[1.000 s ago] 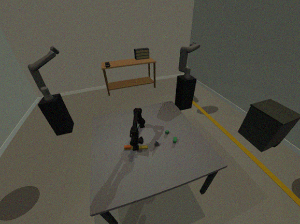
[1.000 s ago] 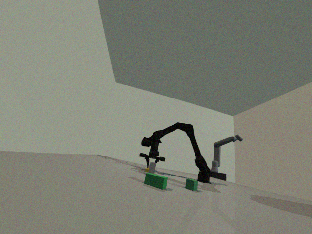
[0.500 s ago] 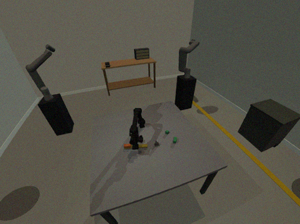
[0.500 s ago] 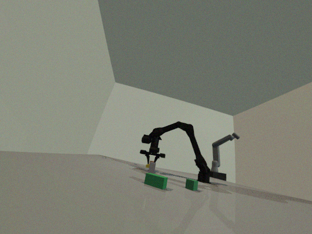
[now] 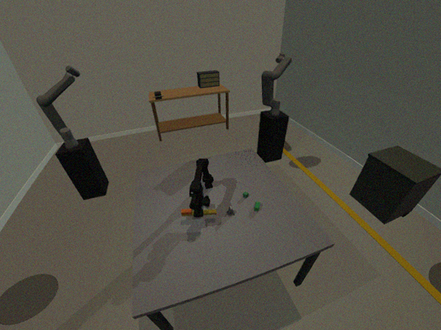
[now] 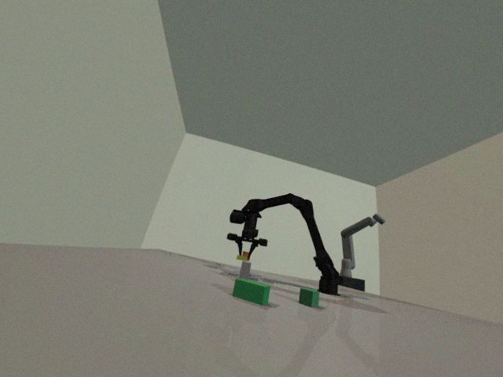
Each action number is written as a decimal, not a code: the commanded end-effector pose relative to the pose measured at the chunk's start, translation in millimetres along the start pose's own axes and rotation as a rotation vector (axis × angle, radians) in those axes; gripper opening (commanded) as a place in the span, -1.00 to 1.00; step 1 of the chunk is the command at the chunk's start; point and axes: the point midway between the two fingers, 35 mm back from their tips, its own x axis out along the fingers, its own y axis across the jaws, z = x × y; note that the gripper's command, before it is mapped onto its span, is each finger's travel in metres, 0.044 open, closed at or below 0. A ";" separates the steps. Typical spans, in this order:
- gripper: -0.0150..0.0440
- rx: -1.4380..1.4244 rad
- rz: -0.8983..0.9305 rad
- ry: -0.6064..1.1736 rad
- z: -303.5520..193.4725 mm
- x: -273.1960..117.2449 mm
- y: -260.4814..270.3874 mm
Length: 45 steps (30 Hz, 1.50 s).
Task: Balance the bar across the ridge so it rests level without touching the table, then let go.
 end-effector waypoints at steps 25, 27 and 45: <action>-0.49 -0.014 -0.016 0.005 24.4 -52.4 -0.4; -0.49 -0.017 -0.016 0.005 31.9 -52.5 -1.7; -0.49 -0.044 -0.016 -0.001 100.3 -53.1 -6.1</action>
